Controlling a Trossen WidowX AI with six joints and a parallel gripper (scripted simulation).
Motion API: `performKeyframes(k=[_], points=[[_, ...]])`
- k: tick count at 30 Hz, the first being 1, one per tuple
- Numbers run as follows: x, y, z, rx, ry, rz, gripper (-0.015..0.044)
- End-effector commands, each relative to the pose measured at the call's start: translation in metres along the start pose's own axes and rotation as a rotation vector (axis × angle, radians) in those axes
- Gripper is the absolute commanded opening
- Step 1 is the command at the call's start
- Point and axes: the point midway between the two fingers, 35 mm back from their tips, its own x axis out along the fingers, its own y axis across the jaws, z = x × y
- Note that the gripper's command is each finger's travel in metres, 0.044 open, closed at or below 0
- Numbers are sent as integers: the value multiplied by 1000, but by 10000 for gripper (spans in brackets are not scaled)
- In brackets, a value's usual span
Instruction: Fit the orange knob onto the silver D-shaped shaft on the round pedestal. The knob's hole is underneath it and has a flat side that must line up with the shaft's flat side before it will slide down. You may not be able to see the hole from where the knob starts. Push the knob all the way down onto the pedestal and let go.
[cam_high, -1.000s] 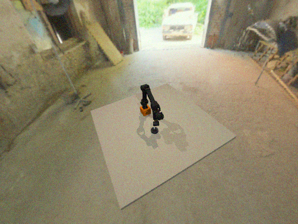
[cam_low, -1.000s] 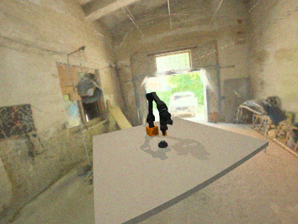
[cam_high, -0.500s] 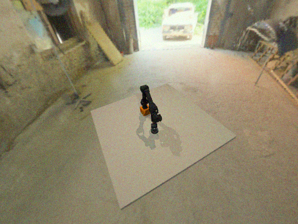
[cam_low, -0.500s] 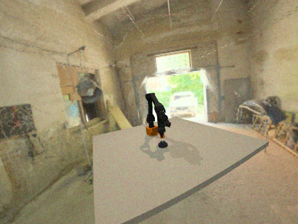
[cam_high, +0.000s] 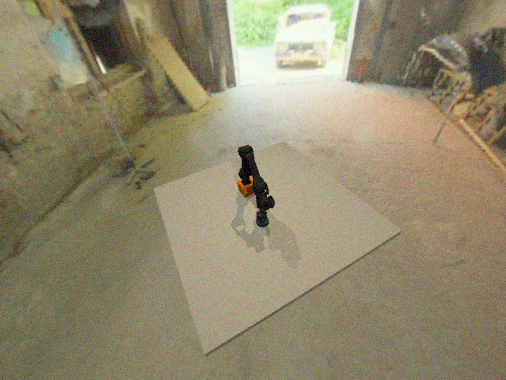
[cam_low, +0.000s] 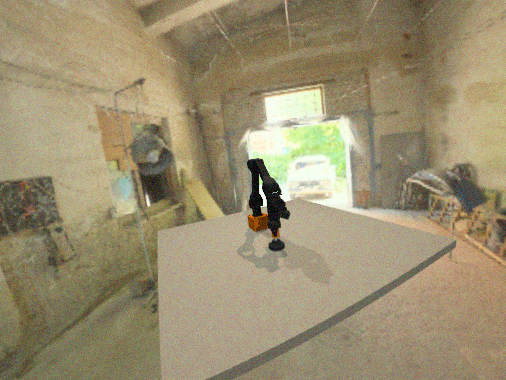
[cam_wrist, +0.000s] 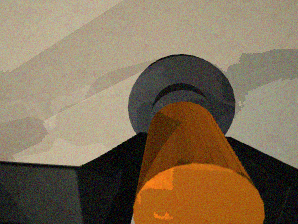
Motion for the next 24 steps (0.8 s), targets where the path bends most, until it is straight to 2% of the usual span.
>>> performKeyframes(k=[1, 24], points=[[-3, -4, 0, -2, 1, -7, 0], [3, 0, 0, -2, 1, -6, 0]])
